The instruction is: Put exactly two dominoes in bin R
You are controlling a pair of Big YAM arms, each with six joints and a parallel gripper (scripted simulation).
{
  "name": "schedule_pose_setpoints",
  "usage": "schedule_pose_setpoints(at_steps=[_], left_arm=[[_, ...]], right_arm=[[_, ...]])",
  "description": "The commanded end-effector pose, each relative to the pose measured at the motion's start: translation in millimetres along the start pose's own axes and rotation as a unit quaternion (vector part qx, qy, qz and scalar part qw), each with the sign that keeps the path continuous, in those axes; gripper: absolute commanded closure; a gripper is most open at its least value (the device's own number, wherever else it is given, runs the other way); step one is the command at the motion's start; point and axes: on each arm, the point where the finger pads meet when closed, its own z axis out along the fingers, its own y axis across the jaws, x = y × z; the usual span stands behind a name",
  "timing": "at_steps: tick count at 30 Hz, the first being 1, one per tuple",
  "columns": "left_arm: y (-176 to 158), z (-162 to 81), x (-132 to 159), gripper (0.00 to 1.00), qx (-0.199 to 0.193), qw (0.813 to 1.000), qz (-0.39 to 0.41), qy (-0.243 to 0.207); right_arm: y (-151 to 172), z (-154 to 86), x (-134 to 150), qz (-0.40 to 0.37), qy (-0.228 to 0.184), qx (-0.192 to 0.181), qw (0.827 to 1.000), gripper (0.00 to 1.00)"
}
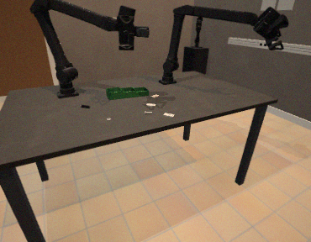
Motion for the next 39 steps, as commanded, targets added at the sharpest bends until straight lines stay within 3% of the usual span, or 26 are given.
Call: schedule_pose_setpoints(at_steps=[1, 12, 14, 39], left_arm=[[5.6, -3.5, -5.0, 0.0, -0.002, 1.0, -0.005, -0.005], [5.6, -3.5, -5.0, 0.0, -0.002, 1.0, -0.005, -0.005], [5.6, -3.5, -5.0, 0.0, -0.002, 1.0, -0.005, -0.005], [5.6, -3.5, -5.0, 0.0, -0.002, 1.0, -0.005, -0.005]], right_arm=[[-6.6, 11.9, 12.5, 0.007, 0.017, 0.002, 1.0, 0.0], [-11.0, 53.1, 61.0, 0.015, 0.079, 0.002, 0.997, 0.0], [-11.0, 53.1, 61.0, 0.015, 0.079, 0.002, 0.997, 0.0], [-17.4, 118.8, 178.8, 0.03, 0.211, 0.001, 0.977, 0.0]])
